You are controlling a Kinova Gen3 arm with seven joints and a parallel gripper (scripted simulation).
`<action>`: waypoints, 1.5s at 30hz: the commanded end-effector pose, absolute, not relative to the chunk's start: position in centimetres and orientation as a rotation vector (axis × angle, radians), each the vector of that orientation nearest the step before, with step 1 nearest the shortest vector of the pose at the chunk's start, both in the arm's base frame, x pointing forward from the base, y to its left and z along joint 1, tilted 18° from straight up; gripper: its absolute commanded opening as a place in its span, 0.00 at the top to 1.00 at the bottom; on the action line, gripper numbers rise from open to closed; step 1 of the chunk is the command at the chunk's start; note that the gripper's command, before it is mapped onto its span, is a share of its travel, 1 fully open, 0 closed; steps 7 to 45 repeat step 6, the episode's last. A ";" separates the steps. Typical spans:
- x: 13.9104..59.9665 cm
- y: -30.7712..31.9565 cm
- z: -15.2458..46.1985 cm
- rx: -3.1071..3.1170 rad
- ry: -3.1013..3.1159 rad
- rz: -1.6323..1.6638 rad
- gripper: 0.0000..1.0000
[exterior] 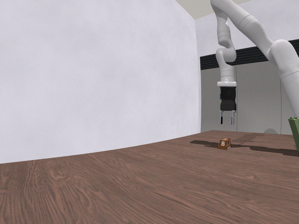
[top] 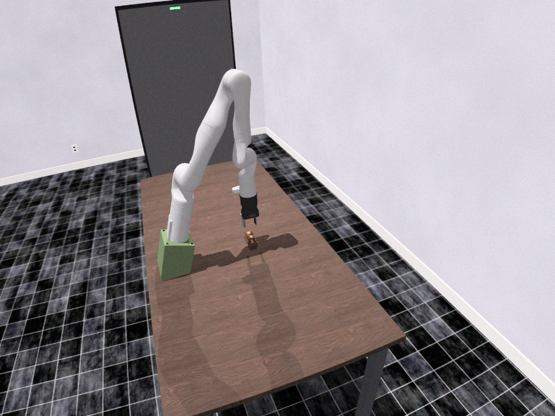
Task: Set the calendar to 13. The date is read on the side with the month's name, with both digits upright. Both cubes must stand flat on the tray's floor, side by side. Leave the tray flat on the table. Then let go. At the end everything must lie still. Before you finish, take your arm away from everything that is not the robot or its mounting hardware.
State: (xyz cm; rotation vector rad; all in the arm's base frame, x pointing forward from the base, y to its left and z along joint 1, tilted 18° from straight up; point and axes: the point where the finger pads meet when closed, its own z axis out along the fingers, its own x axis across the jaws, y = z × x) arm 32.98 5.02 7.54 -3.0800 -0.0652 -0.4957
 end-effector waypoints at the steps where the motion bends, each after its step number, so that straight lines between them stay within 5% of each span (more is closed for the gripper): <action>1: 33.0 5.0 7.6 -3.080 -0.065 -0.497 0.00; 45: 33.0 5.0 7.6 -3.080 -0.065 -0.497 0.00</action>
